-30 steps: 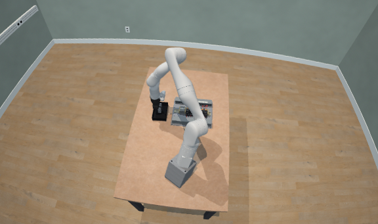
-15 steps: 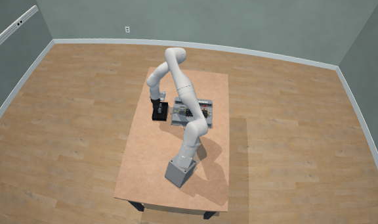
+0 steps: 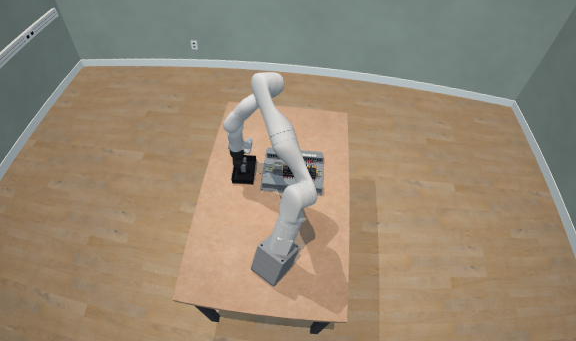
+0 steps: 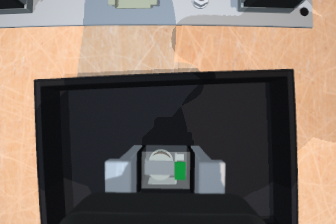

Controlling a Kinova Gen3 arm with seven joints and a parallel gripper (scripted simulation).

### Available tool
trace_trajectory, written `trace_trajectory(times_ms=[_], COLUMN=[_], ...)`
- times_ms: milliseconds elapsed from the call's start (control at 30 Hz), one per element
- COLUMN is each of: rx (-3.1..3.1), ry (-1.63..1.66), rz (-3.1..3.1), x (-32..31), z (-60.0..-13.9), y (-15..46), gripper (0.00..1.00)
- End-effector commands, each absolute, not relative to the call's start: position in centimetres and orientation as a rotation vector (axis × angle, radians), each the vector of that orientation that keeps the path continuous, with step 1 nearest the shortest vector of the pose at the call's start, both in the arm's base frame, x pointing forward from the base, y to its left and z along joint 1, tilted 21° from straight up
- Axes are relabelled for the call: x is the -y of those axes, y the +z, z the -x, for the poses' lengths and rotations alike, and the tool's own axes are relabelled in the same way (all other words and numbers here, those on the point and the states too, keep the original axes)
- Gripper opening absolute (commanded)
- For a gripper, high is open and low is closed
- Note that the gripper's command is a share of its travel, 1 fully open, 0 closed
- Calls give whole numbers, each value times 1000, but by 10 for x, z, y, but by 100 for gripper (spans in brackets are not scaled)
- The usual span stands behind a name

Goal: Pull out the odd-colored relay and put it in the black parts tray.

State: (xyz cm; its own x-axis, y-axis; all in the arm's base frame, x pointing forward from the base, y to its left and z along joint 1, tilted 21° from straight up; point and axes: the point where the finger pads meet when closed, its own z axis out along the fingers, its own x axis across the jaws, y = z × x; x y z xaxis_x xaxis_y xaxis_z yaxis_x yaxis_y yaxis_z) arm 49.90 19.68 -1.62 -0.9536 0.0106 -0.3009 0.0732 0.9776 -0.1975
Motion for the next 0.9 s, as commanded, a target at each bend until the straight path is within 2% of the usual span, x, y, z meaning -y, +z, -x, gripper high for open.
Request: trace_trajectory(times_ms=[0,600,633,867], rx=[-2821,-2821,-2821,-2821], ry=[-295,-295,-295,-295], rz=[-58,-58,-58,-58], x=[-198,-198,-198,-198], z=[-499,-499,-499,-499], y=[-16,-16,-16,-16], gripper=[0,0,98,98])
